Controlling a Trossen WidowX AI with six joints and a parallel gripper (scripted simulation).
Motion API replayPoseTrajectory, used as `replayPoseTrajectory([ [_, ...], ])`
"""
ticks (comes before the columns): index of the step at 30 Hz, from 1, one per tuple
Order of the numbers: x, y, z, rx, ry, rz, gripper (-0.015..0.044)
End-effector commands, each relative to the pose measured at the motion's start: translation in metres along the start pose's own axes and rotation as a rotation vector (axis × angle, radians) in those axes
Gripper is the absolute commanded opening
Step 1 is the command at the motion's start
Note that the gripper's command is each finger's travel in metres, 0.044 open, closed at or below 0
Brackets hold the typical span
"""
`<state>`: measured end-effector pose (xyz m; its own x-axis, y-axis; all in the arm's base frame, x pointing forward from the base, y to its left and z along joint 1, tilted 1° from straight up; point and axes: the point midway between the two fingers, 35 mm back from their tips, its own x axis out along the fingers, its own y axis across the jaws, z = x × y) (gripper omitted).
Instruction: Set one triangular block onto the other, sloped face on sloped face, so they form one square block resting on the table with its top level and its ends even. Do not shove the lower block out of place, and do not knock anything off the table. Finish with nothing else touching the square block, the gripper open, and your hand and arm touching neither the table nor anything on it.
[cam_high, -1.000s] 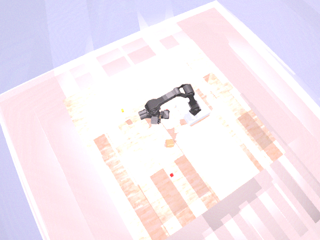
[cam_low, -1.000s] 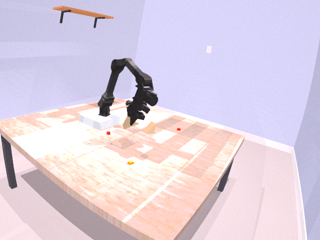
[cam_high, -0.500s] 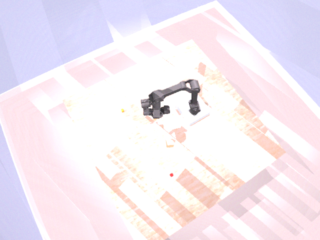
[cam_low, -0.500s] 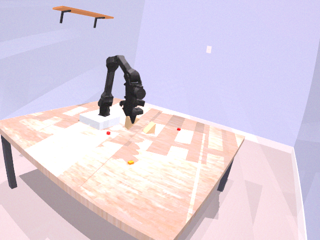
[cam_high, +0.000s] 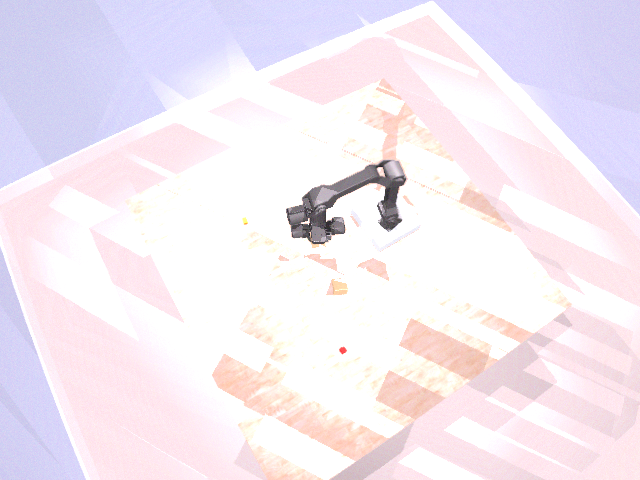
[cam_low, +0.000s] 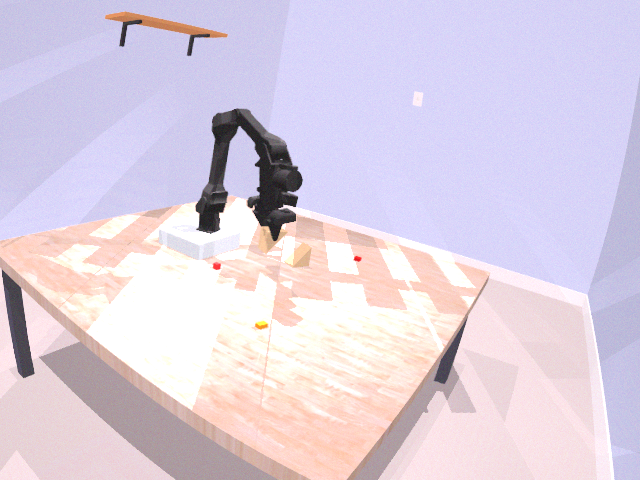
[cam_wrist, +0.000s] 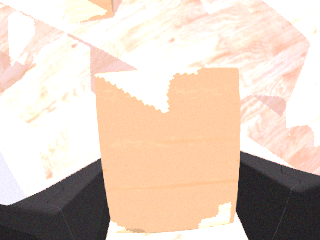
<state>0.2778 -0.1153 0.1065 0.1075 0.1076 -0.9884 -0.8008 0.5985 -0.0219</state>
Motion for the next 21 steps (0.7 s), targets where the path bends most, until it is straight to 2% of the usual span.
replayPoseTrajectory([
  [1, -0.007, 0.010, 0.018, 0.004, -0.005, -0.006, 0.0000],
  [21, -0.028, 0.069, 0.087, 0.005, -0.016, -0.001, 0.0000],
])
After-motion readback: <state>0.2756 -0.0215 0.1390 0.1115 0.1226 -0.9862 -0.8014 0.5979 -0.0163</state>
